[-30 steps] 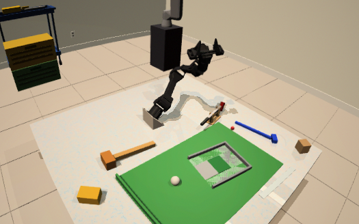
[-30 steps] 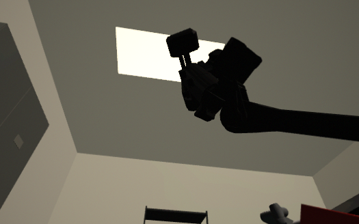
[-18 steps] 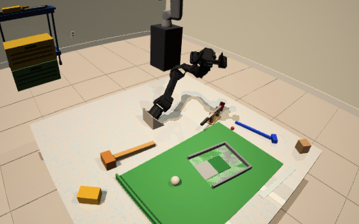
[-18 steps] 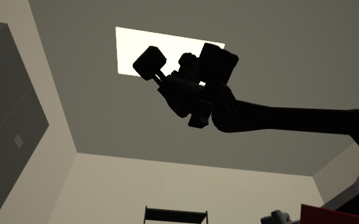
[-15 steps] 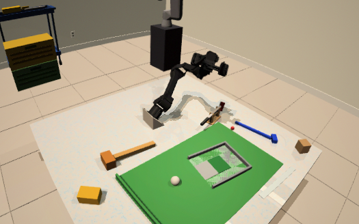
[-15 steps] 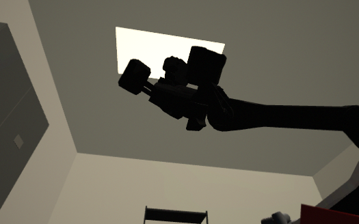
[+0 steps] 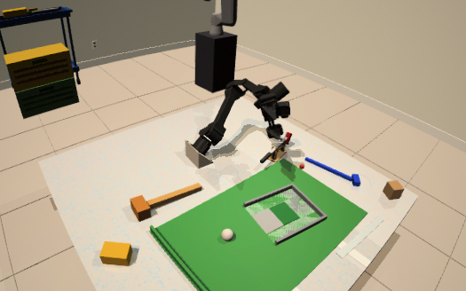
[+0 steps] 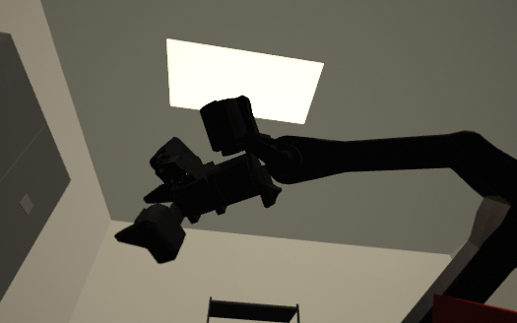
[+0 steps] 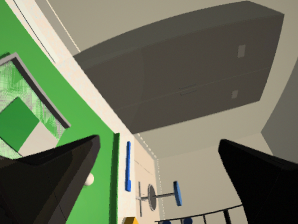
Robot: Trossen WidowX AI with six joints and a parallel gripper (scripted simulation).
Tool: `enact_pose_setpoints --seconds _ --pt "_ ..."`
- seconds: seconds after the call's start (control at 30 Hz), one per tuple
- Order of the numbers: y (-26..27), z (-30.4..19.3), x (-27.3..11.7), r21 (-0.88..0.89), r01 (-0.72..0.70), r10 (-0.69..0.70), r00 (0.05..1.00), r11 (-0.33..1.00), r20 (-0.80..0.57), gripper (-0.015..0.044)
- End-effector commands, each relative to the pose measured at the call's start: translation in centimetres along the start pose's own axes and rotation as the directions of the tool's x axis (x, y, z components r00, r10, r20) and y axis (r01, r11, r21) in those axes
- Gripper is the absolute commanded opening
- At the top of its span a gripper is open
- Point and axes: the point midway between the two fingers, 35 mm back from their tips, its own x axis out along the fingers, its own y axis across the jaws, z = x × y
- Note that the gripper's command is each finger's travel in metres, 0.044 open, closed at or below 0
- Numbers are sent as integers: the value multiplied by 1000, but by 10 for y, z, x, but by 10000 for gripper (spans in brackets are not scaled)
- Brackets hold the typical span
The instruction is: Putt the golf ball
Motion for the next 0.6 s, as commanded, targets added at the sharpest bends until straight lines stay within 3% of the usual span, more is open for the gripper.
enact_pose_setpoints --seconds 0.0,0.27,0.57 --pt "80 -32 -1 -386 -467 434 884 796 -174 440" --pt "146 -55 -36 -574 -739 764 582 354 -278 440" --pt "191 -53 -97 -704 -708 964 145 -56 -223 440"
